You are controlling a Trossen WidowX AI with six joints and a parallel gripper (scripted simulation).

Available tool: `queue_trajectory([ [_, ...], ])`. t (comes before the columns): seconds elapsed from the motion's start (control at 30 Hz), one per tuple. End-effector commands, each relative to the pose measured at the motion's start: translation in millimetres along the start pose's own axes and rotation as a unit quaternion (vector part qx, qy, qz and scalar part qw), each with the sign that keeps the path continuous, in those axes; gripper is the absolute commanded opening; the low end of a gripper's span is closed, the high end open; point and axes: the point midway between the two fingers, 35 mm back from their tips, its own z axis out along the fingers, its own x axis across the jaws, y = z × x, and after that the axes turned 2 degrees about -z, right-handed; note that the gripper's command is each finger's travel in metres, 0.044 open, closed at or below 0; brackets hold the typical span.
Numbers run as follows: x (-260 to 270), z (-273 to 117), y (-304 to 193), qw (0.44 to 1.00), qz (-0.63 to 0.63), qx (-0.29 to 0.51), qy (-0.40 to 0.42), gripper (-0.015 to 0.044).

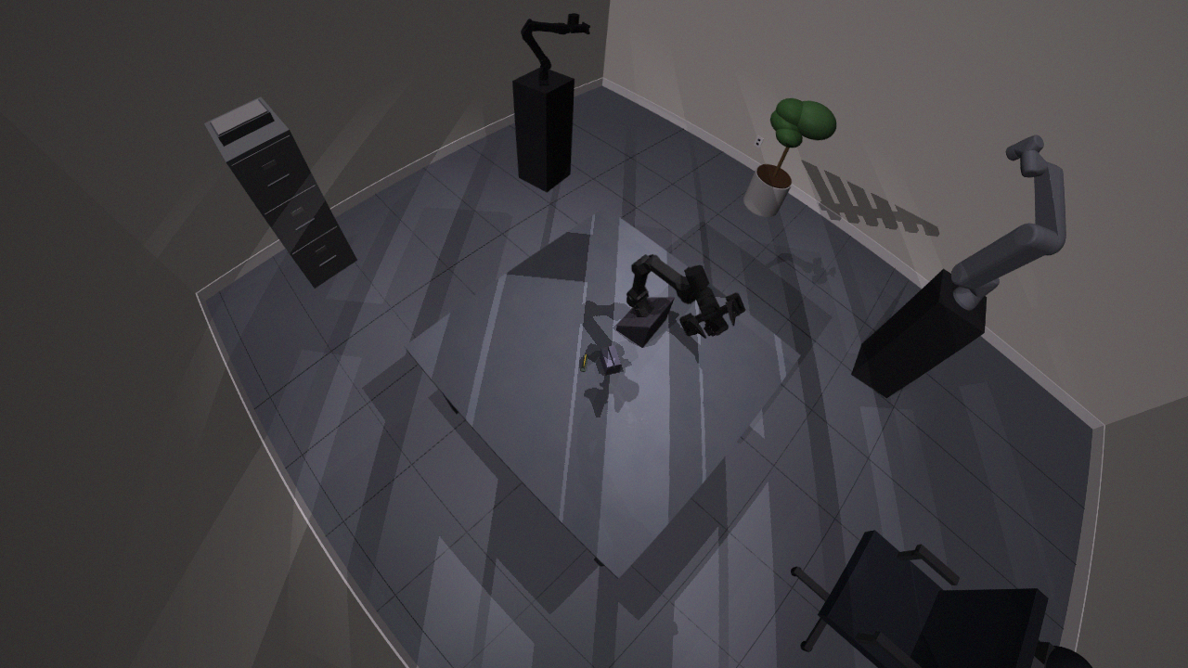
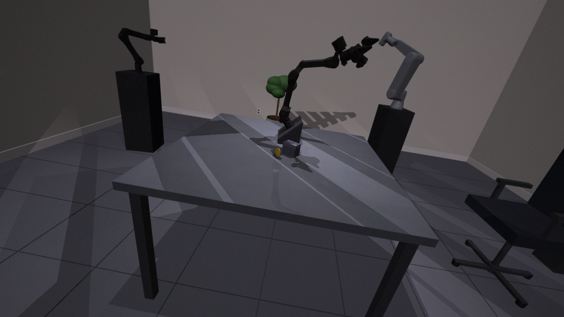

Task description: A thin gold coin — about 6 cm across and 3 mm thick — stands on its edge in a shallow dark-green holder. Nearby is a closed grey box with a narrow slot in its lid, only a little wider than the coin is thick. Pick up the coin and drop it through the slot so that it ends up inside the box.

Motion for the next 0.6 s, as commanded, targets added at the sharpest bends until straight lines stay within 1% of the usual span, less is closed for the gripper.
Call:
queue_trajectory([
  [0.0,2.8,0.7,1.0,1.0,0.004,-0.003,0.002,0.0374],
  [0.07,25.0,5.7,9.3,0.999,0.038,-0.026,0.023,0.0321],
  [0.13,59.1,10.7,21.9,0.993,0.09,-0.057,0.058,0.0269],
  [0.27,120.9,11.6,44.0,0.969,0.184,-0.102,0.13,0.0164],
  [0.4,185.8,0.6,66.1,0.926,0.281,-0.133,0.217,0.0161],
  [0.57,251.8,-23.4,87.8,0.859,0.376,-0.144,0.316,0.0161],
])
